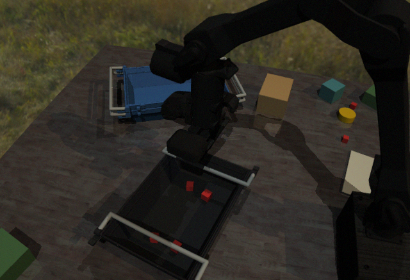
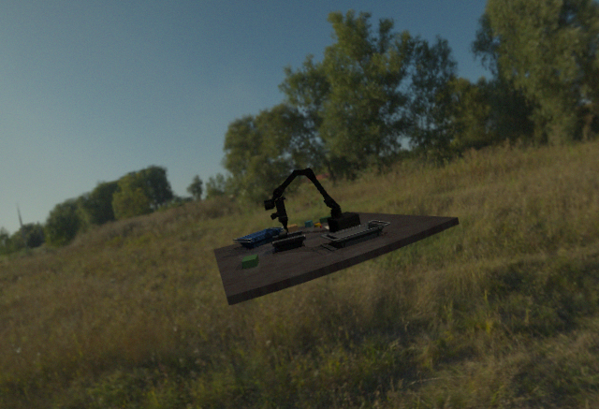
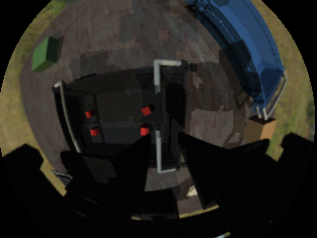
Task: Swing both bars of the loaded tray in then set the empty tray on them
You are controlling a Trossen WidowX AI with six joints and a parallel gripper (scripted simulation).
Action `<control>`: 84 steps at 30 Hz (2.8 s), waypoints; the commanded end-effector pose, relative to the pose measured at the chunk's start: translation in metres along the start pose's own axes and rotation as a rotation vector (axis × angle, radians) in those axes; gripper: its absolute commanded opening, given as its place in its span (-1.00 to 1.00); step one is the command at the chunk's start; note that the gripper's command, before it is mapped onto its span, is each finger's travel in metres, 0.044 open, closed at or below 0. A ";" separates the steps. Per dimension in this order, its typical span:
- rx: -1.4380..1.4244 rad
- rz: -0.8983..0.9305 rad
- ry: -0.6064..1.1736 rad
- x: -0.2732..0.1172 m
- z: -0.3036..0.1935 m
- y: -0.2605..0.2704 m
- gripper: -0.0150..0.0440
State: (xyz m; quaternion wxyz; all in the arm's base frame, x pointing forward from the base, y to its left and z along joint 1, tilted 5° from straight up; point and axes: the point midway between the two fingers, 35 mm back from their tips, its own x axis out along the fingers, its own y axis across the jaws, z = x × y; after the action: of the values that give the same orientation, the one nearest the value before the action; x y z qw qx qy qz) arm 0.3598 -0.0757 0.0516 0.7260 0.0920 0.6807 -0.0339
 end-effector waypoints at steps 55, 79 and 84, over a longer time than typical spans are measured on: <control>-0.193 0.032 0.037 -0.004 -0.367 0.312 1.00; -0.193 0.032 0.037 0.076 -0.370 0.312 1.00; -0.193 0.032 0.037 0.076 -0.370 0.312 1.00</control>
State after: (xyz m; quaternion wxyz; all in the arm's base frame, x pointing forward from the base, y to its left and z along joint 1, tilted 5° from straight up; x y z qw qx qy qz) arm 0.0561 0.3055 -0.0135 0.7183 0.0365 0.6930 0.0503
